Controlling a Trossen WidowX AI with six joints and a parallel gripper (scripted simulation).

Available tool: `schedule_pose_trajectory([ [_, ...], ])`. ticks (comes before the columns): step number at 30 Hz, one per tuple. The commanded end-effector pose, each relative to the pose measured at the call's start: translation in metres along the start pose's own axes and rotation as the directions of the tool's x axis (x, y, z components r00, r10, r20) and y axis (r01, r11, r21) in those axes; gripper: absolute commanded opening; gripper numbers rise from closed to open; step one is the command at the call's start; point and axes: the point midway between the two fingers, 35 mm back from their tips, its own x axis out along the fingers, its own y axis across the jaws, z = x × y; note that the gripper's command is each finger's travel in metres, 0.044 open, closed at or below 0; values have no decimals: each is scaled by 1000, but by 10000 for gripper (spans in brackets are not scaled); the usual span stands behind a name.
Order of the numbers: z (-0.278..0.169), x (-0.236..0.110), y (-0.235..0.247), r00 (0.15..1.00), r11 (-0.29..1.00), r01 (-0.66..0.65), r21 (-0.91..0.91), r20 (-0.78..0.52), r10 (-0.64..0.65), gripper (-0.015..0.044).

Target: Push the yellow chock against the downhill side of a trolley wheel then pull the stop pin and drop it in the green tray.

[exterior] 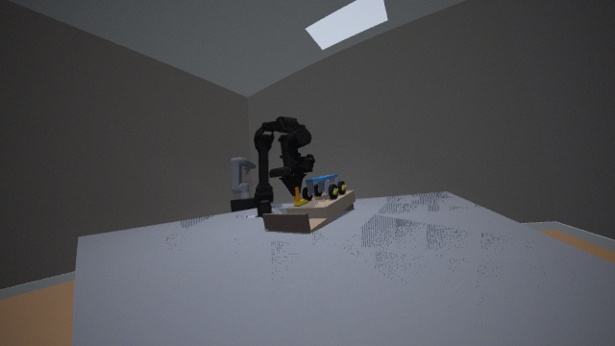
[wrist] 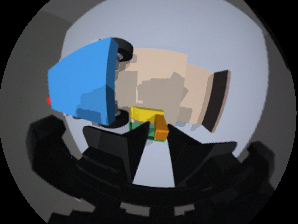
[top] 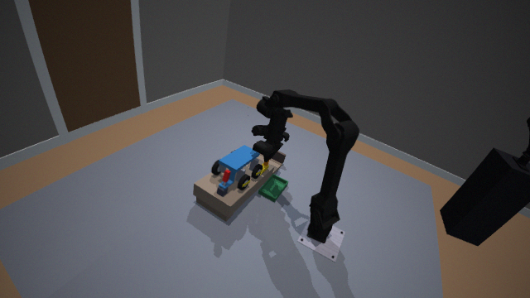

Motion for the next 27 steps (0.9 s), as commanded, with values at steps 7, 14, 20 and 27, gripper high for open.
schedule_pose_trajectory([
  [7,0,-12,0,1000,1000,-6,-1,-2,6,190],
  [14,-1,-35,-1,1000,1000,-9,0,-3,9,190],
  [20,-1,-53,-1,1000,1000,-9,0,-3,9,190],
  [27,-2,-51,-1,1000,1000,-4,3,-5,4,295],
])
